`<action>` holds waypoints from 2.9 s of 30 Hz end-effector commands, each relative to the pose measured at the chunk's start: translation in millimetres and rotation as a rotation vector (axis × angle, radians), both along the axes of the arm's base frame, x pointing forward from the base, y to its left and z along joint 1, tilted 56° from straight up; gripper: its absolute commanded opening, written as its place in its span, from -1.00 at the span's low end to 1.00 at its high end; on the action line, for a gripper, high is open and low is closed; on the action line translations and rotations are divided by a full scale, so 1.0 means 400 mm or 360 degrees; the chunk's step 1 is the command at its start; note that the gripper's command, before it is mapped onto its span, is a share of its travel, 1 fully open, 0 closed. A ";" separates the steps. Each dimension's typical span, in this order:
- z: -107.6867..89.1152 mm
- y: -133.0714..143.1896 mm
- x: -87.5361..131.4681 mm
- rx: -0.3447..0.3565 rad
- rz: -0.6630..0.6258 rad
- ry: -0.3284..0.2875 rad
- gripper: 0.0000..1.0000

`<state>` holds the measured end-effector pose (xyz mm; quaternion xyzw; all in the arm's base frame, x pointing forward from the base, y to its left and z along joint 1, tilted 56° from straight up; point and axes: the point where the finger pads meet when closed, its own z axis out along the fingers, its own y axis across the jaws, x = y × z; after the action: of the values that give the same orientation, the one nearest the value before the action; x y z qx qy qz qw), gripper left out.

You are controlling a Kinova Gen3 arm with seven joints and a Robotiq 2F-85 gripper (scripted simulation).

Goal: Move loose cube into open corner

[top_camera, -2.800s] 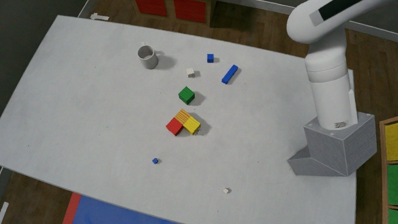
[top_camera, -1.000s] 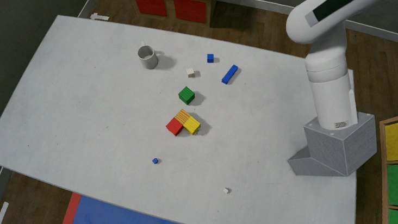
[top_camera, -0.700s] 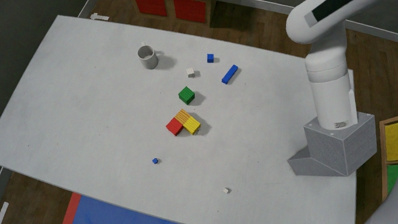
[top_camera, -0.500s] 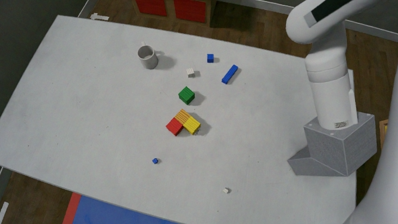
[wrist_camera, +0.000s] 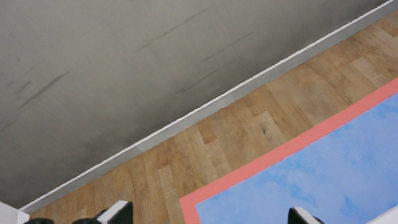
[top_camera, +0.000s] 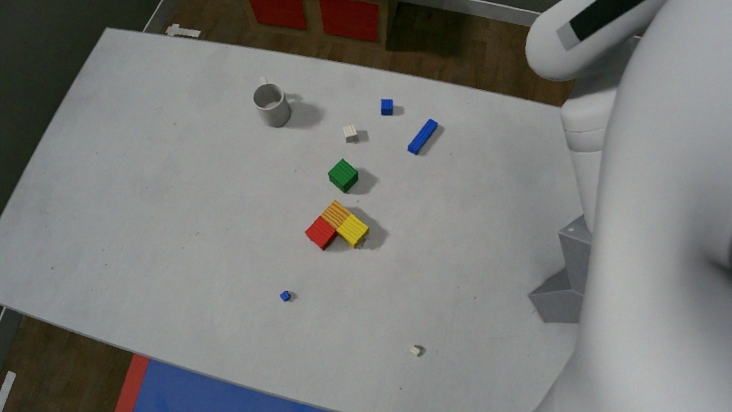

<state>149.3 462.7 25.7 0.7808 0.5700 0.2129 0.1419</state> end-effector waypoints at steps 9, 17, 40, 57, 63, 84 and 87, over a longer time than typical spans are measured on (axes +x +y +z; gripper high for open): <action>0.020 -0.012 0.055 -0.0006 -0.0006 -0.0031 1.00; 0.031 -0.029 0.092 -0.0018 -0.0017 -0.0052 1.00; 0.055 -0.055 0.164 -0.0034 -0.0032 -0.0094 1.00; 0.078 -0.089 0.232 -0.0056 -0.0050 -0.0133 1.00; 0.088 -0.112 0.265 -0.0072 -0.0062 -0.0151 1.00; 0.112 -0.147 0.327 -0.0094 -0.0078 -0.0188 1.00; 0.121 -0.175 0.356 -0.0113 -0.0092 -0.0203 1.00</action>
<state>282.5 399.4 70.1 0.7767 0.5459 0.2369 0.2064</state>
